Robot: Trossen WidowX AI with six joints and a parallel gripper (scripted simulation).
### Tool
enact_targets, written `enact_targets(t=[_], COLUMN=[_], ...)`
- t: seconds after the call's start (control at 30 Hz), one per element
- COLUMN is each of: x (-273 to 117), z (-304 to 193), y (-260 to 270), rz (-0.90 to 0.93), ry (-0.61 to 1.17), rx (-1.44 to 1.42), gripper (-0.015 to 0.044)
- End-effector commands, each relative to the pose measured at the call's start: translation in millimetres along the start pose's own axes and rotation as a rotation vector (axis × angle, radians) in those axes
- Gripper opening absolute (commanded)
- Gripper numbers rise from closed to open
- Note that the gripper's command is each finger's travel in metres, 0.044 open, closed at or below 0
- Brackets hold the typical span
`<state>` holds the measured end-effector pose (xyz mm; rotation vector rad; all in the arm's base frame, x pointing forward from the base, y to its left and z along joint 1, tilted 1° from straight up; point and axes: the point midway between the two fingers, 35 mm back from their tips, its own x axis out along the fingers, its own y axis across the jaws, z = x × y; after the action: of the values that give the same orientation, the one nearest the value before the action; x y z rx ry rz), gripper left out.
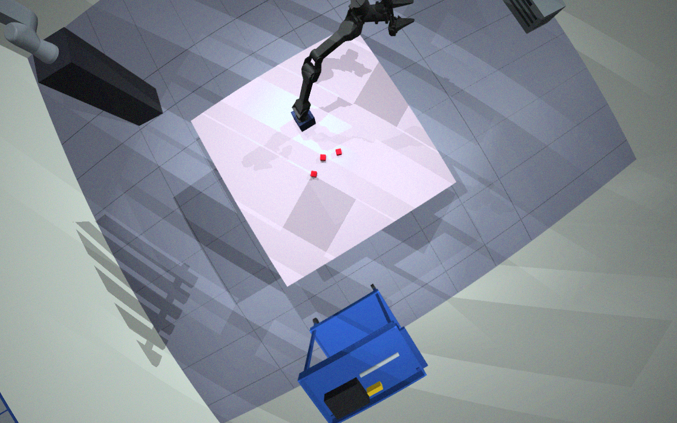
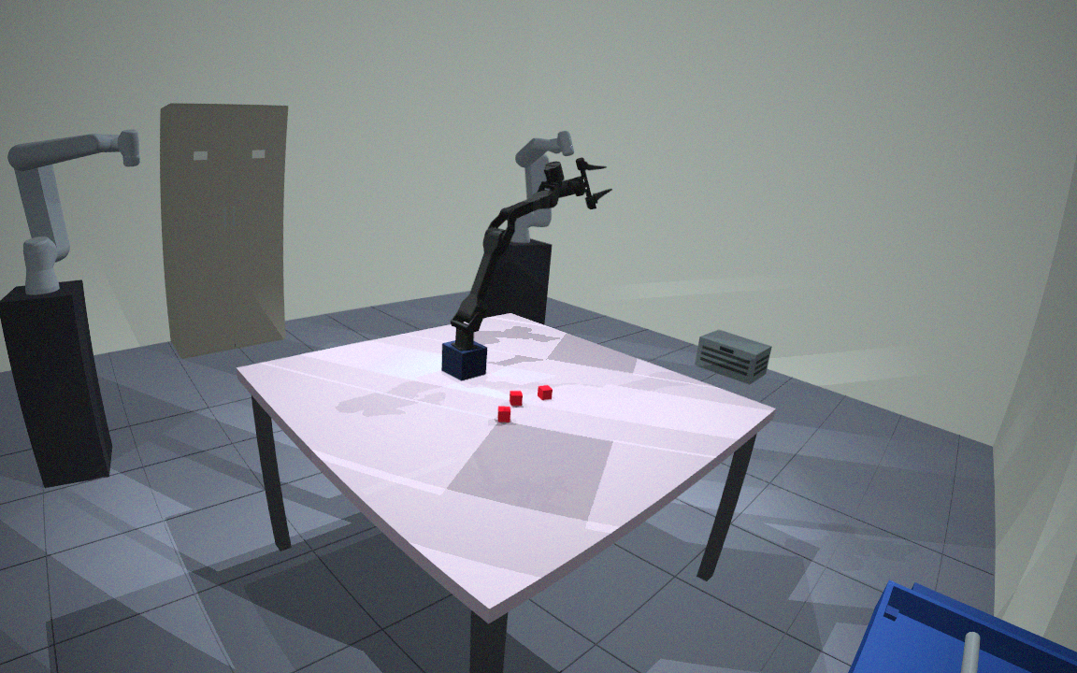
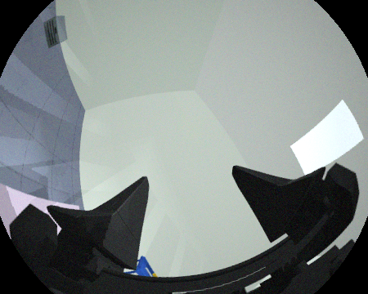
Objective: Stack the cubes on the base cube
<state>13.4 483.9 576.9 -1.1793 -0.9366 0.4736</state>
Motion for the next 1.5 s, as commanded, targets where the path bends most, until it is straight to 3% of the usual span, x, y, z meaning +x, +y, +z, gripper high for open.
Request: enact_targets(t=[0.0, 0.13, 0.5, 0.8, 1.1, 1.47], x=[0.4, 9.6, 46.3, 39.6, -13.5, -132.8], z=[-0.6, -15.3, -121.1, -237.6, -356.2, -470.1], y=[0.5, 13.8, 108.1, 191.0, 258.4, 313.3], rz=[0.001, 0.029, 0.268, 0.535, 0.815, 1.129], ry=[0.000, 0.003, 0.083, 0.228, 0.427, 0.735], rx=[-0.002, -0.038, -0.177, -0.198, -0.123, 0.101], gripper=[0.0374, 0.0269, 0.0265, 0.0265, 0.0265, 0.0265])
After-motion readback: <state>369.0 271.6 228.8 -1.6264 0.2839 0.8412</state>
